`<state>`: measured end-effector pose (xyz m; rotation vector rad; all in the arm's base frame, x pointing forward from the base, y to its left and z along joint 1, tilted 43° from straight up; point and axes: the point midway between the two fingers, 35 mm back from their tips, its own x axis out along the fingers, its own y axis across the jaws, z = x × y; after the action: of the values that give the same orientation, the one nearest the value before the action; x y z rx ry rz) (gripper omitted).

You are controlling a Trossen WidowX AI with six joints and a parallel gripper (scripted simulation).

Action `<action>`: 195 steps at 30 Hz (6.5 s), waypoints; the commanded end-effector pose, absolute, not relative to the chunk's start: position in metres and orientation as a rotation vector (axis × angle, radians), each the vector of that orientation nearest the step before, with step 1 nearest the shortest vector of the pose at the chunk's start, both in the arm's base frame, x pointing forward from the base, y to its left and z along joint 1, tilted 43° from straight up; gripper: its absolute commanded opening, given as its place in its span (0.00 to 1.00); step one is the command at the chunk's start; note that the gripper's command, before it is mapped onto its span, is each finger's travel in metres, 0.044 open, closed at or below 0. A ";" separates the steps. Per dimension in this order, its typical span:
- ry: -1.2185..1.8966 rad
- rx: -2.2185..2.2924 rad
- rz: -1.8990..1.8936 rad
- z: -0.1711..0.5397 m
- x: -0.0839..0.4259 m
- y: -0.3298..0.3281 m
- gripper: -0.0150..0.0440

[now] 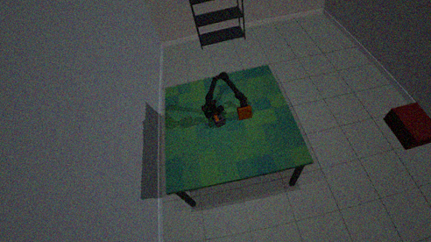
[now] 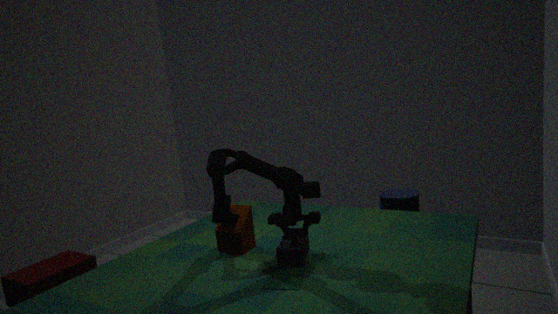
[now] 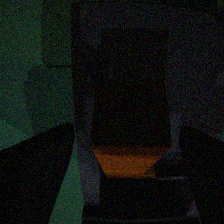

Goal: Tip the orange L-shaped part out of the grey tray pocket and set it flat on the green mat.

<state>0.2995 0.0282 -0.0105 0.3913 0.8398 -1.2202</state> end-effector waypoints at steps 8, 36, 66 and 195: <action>0.840 0.391 -1.221 -0.011 0.299 0.028 0.45; 0.839 0.387 -1.222 0.001 0.298 0.038 0.25; 0.840 0.386 -1.222 0.036 0.293 0.070 0.25; 0.828 0.380 -1.225 0.103 0.344 -0.089 0.25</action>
<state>0.3438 -0.0884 0.1032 0.3834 0.8281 -1.2247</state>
